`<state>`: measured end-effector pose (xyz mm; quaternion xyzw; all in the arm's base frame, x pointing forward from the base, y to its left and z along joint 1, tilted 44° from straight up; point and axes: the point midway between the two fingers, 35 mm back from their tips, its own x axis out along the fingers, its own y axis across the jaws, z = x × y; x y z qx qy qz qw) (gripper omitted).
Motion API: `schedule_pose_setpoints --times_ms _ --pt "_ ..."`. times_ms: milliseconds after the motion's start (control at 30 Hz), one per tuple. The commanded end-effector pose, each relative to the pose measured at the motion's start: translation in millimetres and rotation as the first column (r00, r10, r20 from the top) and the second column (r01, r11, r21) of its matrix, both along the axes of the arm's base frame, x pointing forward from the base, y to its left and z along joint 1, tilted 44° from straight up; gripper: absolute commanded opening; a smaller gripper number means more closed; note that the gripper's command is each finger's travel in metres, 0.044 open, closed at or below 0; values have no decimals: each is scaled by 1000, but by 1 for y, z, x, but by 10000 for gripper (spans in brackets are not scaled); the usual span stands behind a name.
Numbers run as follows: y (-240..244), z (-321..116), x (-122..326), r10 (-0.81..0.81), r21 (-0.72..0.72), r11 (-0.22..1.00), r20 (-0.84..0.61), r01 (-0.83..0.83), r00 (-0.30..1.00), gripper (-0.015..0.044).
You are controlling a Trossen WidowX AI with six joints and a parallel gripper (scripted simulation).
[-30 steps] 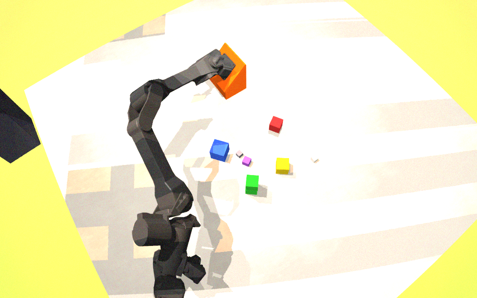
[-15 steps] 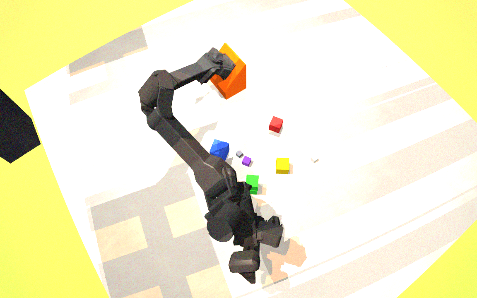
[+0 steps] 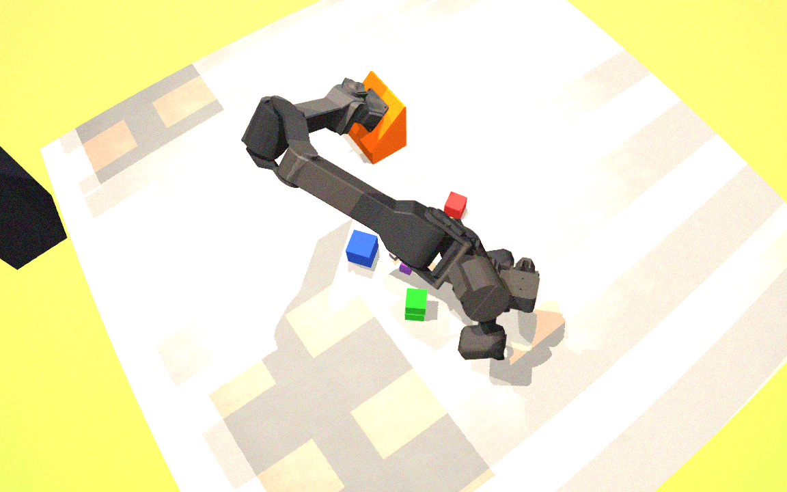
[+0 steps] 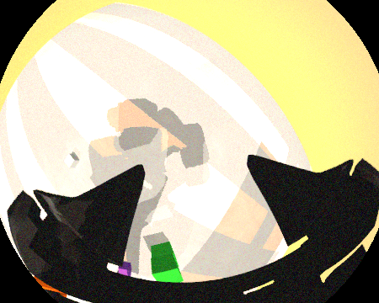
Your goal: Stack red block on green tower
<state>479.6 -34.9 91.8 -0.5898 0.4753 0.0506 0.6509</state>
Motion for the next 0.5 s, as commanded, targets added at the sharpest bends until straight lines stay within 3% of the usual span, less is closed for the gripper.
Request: schedule_pose_setpoints --times_ms 0,467 --pt "22 -23 -25 -49 36 998 -56 51 997 440" --pt "82 -78 -142 -321 59 937 -239 343 917 440"
